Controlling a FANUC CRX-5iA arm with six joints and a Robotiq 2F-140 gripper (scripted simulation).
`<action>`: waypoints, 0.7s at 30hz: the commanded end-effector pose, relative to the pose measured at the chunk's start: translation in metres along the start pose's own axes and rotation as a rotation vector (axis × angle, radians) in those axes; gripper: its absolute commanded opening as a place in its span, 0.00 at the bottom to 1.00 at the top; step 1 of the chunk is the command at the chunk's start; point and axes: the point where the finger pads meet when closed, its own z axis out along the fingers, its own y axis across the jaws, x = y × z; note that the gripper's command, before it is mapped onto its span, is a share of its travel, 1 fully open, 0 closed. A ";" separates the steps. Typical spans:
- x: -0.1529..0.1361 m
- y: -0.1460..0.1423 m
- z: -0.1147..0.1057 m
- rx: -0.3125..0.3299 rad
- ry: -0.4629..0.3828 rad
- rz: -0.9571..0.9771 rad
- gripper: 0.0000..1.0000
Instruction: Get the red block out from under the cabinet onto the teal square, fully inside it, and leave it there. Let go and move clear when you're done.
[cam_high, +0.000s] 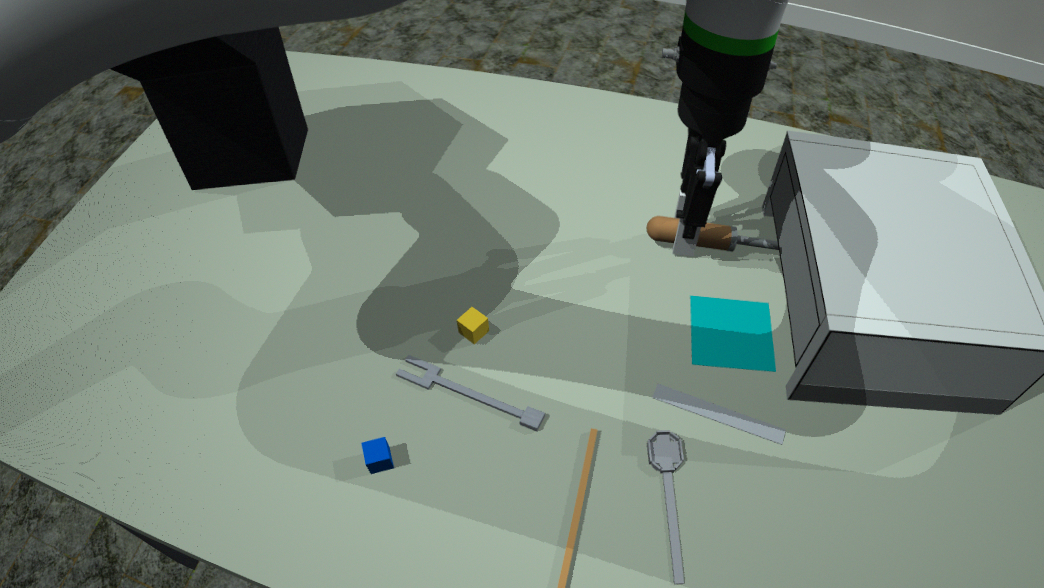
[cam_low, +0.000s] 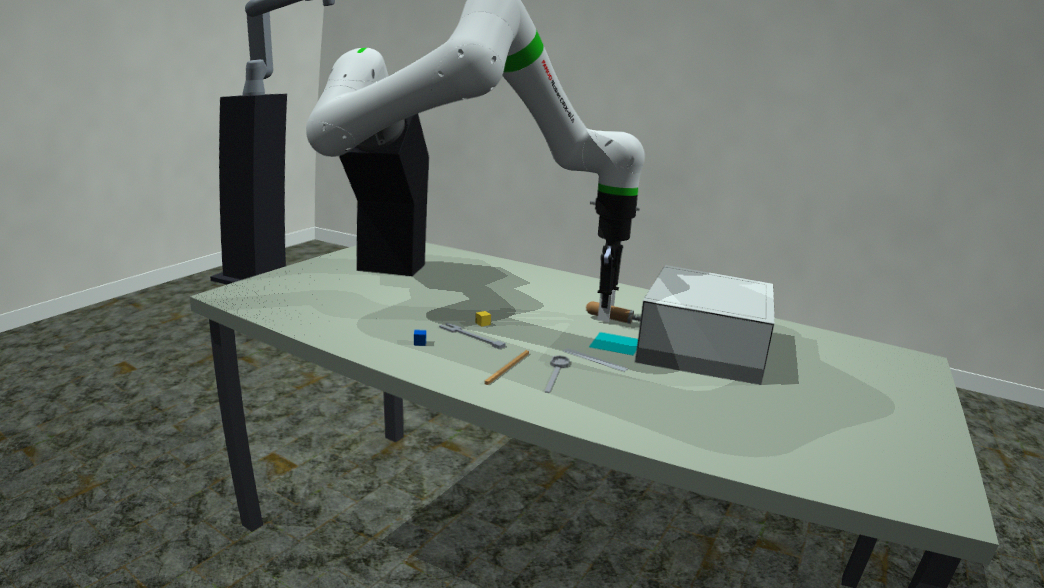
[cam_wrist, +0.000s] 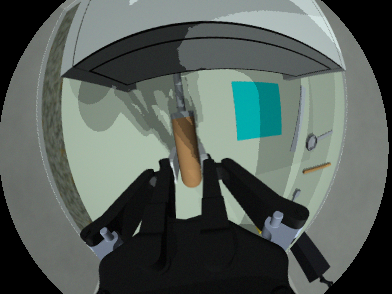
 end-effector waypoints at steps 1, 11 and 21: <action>0.003 0.000 0.000 0.000 0.000 0.000 0.00; 0.006 0.000 0.000 0.000 0.000 0.000 0.00; 0.007 0.000 0.000 0.000 0.000 0.000 0.00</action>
